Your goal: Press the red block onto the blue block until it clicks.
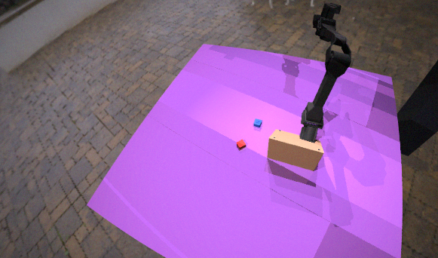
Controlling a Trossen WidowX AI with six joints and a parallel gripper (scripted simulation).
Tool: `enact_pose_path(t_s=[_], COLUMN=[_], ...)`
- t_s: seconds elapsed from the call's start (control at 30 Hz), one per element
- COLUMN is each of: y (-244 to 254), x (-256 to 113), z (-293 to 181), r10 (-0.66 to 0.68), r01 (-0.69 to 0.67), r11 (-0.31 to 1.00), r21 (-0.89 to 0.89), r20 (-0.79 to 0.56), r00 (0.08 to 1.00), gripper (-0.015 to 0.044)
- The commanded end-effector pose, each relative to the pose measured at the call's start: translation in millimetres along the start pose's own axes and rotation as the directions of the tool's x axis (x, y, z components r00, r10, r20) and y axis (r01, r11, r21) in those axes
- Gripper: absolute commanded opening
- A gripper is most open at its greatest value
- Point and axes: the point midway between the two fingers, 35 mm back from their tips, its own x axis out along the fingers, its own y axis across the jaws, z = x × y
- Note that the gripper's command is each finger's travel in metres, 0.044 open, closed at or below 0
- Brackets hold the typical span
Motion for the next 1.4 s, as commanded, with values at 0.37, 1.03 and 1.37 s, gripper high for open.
enact_pose_path(t_s=[0.37, 1.03, 1.37], y=[134, 283, 320], x=[-31, -258, -429], z=[114, 256, 262], r10=[0.392, 0.821, 0.931], r01=[-0.456, -0.959, -0.985], r11=[0.873, 0.243, -0.077], r21=[0.170, 0.147, 0.155], r20=[0.309, 0.495, 0.364], r00=[0.866, 0.283, -0.016], gripper=[0.0440, 0.0440, 0.0440])
